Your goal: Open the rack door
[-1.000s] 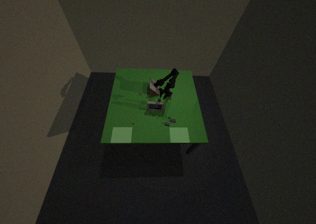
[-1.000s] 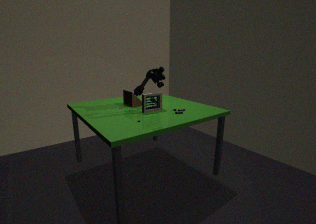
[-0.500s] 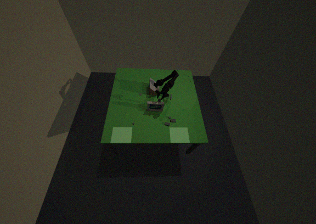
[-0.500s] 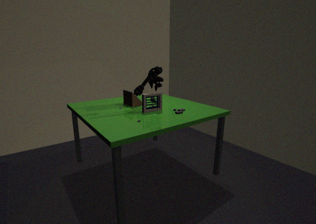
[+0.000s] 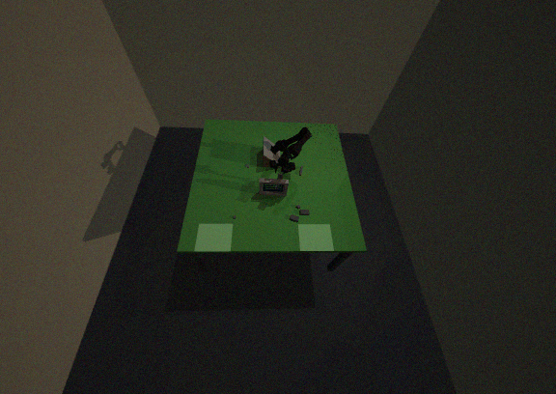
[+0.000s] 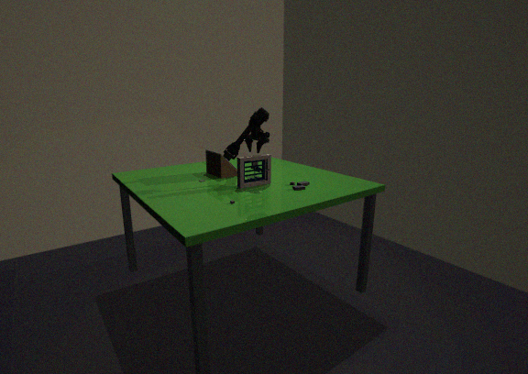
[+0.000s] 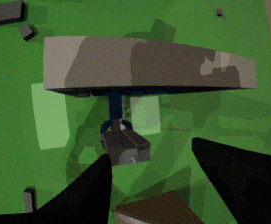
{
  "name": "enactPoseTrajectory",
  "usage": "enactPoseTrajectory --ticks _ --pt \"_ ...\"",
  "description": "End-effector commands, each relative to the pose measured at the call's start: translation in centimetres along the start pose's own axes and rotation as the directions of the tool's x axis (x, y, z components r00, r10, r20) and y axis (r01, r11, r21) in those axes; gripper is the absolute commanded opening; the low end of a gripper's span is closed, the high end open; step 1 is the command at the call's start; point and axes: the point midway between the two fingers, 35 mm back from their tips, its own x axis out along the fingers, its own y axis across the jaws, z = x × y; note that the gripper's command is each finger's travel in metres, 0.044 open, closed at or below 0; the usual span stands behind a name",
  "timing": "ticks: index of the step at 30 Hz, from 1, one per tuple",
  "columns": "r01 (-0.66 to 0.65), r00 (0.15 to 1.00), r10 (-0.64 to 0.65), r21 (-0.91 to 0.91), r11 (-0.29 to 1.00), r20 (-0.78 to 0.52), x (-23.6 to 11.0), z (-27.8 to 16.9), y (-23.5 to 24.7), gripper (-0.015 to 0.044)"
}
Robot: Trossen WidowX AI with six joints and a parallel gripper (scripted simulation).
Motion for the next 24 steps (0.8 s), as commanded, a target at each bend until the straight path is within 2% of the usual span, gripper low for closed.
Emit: enactPoseTrajectory --ticks 1,9,24 --pt "-0.074 0.996 0.076 0.039 0.996 -0.036 -0.2 -0.1 0.0 0.0294" --pt "-0.213 0.969 0.226 0.131 0.968 -0.099 -0.4 -0.4 0.3 0.0294" --pt "-0.212 0.967 0.228 0.137 0.968 -0.114 1.2 -0.5 0.6 0.0294"
